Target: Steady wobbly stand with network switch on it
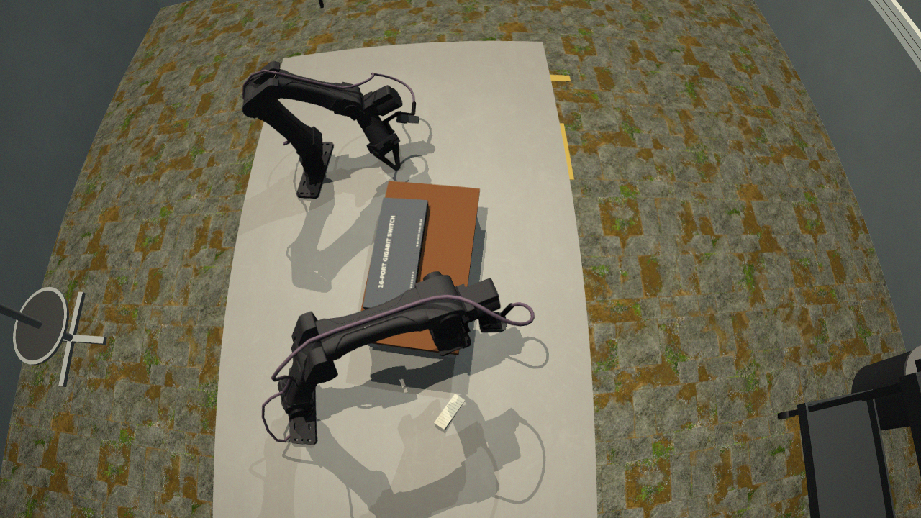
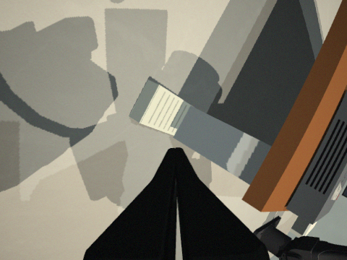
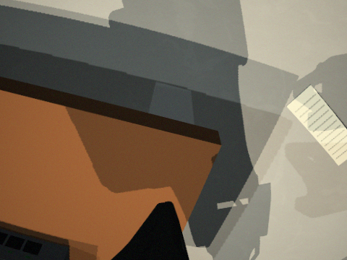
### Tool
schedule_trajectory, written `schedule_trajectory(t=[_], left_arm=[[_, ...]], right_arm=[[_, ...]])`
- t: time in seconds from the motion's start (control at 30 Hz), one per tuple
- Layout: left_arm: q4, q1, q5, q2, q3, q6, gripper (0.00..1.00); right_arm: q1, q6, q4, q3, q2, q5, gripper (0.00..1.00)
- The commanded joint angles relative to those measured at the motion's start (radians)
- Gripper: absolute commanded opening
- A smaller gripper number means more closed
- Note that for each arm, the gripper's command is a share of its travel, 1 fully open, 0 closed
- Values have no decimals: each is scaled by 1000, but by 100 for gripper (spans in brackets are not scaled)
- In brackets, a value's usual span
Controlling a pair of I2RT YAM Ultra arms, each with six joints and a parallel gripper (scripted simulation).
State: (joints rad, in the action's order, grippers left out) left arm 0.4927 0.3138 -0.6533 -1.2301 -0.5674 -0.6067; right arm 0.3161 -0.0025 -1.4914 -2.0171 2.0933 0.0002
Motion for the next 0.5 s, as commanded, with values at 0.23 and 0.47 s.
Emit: schedule_trajectory(t=[0.23, 0.47], left_arm=[[-74, -36, 81, 58, -79, 82, 0], [-149, -81, 192, 81, -150, 180, 0]], right_arm=[[-38, 6, 166, 87, -120, 11, 0], [-83, 7, 398, 209, -270, 9, 0]])
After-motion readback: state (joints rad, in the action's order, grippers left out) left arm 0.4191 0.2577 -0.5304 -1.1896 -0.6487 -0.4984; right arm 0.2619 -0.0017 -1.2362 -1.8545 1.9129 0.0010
